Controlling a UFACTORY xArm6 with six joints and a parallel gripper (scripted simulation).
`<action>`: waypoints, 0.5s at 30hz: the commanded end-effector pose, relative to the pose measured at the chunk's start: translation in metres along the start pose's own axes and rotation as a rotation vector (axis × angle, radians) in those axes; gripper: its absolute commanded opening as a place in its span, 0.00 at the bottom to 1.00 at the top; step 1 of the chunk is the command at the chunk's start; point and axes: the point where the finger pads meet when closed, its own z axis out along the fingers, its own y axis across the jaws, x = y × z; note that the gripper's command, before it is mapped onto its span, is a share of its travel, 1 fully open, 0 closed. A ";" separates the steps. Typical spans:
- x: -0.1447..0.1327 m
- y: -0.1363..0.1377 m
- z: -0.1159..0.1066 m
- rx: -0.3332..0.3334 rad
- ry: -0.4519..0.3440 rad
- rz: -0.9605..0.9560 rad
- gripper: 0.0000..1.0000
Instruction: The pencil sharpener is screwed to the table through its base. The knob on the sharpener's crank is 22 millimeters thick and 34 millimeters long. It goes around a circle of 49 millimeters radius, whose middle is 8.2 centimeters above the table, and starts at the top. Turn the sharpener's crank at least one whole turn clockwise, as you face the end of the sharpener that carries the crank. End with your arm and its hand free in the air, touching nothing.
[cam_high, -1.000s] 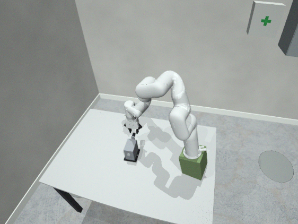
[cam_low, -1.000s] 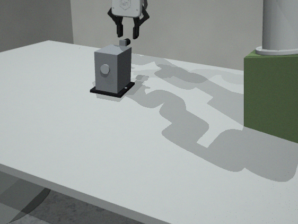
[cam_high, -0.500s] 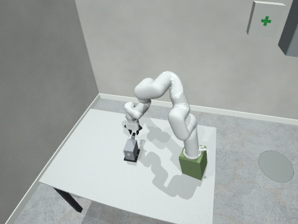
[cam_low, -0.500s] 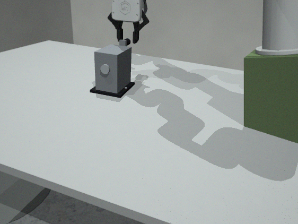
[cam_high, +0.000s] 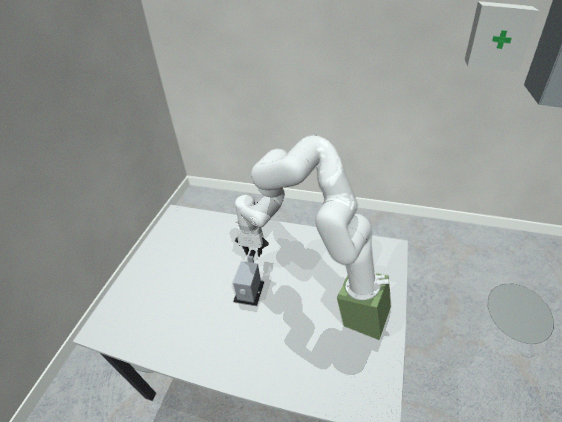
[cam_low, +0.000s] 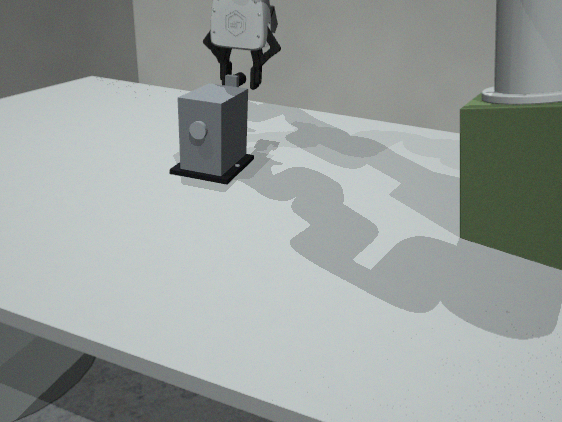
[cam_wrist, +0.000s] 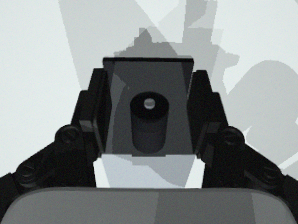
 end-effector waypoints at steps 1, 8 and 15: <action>0.001 -0.002 0.002 0.004 0.001 0.000 0.54; 0.001 -0.002 0.004 0.004 0.001 0.000 0.54; 0.001 -0.002 0.004 0.004 0.001 0.000 0.54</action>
